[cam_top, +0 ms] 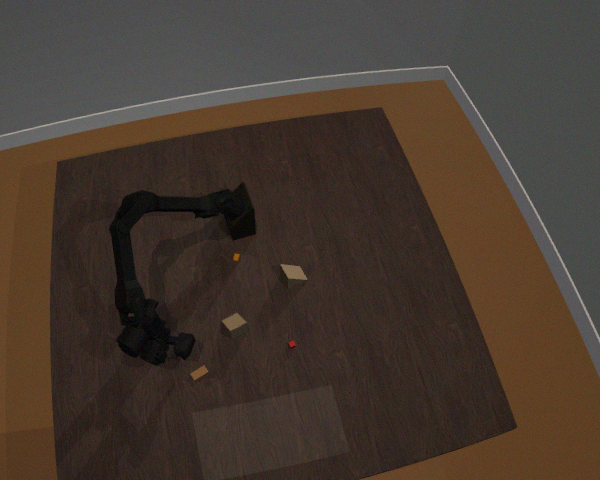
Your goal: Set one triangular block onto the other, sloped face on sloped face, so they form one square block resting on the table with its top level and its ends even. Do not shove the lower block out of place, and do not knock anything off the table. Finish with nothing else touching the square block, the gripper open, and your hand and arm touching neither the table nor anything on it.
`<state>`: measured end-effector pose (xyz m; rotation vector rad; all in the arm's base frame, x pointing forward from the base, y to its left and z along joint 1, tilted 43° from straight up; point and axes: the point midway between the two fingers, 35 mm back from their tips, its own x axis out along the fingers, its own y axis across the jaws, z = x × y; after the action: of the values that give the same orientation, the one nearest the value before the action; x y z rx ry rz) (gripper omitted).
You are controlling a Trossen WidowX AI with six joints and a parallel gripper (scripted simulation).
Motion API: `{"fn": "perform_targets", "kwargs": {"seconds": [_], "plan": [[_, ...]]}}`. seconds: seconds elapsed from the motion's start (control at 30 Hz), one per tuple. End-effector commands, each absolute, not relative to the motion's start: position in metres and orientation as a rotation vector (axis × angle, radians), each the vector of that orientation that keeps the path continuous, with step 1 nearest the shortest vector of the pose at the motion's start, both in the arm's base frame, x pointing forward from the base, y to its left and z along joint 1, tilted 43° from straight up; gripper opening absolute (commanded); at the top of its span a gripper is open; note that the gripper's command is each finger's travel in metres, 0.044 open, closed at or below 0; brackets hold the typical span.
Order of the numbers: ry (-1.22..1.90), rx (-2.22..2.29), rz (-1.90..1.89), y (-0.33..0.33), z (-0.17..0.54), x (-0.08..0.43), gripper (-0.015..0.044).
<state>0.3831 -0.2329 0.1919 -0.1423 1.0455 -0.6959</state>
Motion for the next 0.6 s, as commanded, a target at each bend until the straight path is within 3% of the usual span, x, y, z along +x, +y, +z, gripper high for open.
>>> {"fn": "perform_targets", "kwargs": {"seconds": [0.0,0.37,0.57], "plan": [[1.229,-0.196,-0.609,-0.178,0.157,0.398,0.044],[1.716,-0.644,-0.461,-0.023,0.094,0.382,0.044],[1.738,-0.685,-0.46,-0.016,0.094,0.379,0.044]]}}
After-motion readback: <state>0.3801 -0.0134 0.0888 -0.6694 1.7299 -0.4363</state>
